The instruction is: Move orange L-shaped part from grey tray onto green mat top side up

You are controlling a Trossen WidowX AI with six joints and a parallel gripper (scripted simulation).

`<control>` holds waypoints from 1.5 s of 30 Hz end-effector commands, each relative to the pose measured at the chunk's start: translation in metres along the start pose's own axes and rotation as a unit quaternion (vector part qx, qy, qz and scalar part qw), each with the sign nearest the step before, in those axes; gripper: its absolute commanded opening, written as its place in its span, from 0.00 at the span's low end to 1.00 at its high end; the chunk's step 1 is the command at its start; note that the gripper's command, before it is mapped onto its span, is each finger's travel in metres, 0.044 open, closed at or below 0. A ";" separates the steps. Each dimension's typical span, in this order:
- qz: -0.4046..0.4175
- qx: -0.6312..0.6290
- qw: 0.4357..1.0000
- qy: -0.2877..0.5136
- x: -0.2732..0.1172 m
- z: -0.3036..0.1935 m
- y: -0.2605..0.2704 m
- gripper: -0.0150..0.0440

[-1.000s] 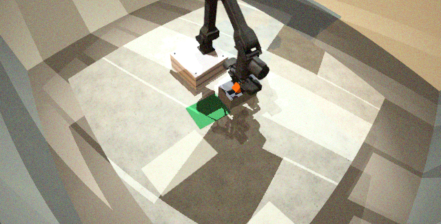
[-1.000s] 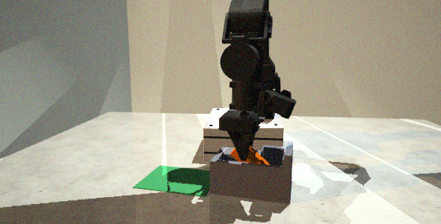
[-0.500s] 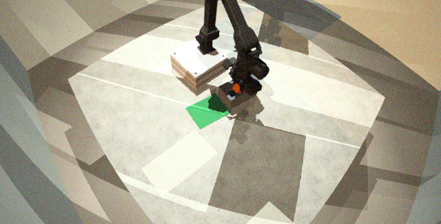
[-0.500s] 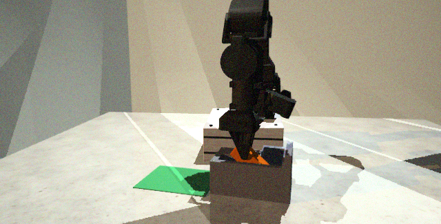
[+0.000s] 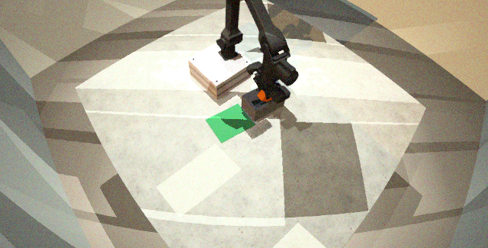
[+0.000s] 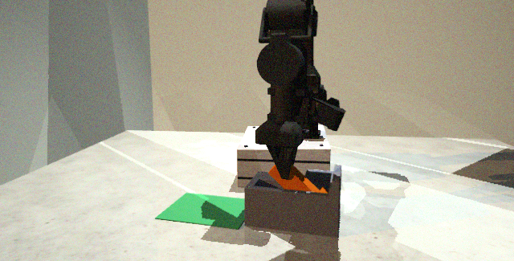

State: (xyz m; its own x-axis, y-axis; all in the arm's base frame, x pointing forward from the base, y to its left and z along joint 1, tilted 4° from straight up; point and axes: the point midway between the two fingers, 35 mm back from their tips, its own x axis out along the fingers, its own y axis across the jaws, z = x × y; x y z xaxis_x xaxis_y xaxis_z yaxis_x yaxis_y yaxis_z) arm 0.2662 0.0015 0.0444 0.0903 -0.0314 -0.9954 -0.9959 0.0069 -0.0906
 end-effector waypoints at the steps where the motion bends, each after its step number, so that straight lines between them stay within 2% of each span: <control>1: -0.001 -0.001 1.000 -0.001 -0.008 0.000 -0.001 0.25; 45: -0.001 -0.001 1.000 -0.002 -0.073 0.000 0.000 0.25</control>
State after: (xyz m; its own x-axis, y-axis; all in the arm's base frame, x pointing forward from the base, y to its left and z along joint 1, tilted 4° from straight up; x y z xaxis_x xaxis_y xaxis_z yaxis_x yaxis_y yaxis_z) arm 0.2604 0.0034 0.1147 0.0926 -0.0313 -0.9952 -0.9957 0.0010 -0.0927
